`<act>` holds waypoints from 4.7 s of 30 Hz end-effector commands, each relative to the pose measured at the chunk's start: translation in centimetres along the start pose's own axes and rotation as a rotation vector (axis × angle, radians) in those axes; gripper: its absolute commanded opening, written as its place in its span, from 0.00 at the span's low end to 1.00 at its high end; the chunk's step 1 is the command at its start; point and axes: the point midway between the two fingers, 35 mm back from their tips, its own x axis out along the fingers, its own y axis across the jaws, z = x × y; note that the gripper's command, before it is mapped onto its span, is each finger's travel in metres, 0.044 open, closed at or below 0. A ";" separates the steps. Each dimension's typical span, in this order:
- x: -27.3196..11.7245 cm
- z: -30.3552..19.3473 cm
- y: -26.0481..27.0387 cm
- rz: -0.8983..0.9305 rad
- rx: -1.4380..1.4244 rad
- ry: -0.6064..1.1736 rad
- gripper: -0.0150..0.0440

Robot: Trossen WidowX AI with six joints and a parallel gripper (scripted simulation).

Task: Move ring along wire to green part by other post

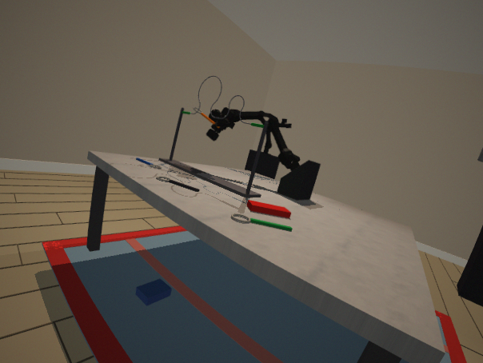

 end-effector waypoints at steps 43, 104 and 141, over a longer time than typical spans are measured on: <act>-2.6 4.1 11.0 0.397 0.731 0.017 0.00; -3.8 8.4 13.9 0.341 0.757 -0.047 0.00; -3.3 7.6 12.6 0.103 0.349 -0.057 0.00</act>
